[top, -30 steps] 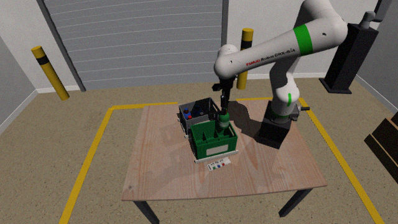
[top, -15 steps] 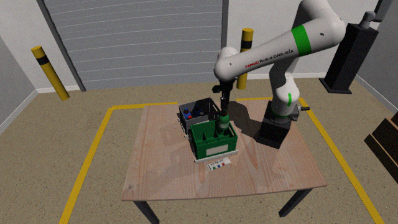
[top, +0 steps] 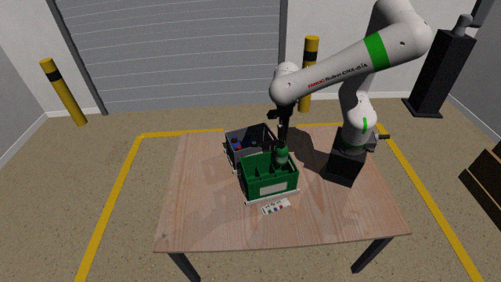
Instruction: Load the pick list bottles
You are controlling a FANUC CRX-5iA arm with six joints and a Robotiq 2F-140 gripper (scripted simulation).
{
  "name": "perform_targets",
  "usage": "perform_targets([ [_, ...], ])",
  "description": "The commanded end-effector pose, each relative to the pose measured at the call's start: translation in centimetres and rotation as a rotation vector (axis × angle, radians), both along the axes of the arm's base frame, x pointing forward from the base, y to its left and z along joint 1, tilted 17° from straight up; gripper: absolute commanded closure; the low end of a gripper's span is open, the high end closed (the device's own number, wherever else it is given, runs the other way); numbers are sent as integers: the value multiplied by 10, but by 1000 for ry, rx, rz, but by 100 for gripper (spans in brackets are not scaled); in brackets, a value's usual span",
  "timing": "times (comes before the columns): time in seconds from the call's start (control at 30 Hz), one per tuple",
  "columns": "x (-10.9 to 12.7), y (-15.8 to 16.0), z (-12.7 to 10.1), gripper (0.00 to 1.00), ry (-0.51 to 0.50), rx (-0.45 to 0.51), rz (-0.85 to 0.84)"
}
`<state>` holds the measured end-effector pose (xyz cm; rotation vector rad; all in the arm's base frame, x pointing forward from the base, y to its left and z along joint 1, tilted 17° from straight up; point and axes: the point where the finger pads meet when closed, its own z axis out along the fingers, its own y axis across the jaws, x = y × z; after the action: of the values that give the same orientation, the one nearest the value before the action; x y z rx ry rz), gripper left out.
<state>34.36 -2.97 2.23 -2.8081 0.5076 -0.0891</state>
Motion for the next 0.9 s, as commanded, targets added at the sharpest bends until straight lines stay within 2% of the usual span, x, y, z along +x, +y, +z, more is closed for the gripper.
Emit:
perform_targets([
  [0.0, 1, 0, -2, 90, -1, -1, 0],
  [0.87, 3, 6, -24, 90, -1, -1, 0],
])
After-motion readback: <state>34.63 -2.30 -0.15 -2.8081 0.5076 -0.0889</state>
